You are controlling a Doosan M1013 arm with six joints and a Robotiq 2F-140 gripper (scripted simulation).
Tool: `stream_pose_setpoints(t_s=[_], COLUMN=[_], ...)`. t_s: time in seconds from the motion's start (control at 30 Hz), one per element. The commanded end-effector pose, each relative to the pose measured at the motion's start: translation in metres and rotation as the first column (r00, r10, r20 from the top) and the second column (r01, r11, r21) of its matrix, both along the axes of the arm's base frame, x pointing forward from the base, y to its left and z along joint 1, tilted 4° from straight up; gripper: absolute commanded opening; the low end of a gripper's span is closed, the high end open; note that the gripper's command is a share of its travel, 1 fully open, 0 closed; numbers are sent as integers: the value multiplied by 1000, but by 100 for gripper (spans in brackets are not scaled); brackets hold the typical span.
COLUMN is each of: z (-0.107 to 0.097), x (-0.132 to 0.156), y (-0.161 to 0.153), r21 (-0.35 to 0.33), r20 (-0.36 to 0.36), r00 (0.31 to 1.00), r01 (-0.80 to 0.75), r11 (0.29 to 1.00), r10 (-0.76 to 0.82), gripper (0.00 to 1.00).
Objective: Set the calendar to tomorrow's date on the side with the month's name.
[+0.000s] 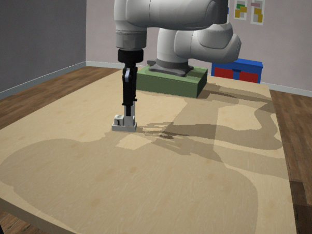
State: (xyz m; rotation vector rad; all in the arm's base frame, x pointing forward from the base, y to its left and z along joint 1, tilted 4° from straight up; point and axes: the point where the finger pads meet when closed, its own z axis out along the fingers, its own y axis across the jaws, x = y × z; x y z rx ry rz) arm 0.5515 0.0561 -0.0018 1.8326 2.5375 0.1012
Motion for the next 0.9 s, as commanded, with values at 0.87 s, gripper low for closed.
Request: stream_pose_setpoints(t_s=[0.87], z=[3], x=[0], y=[0], r21=[0], r20=[0], r00=[1000], r01=[0], r11=[1000], r10=[0], gripper=[28])
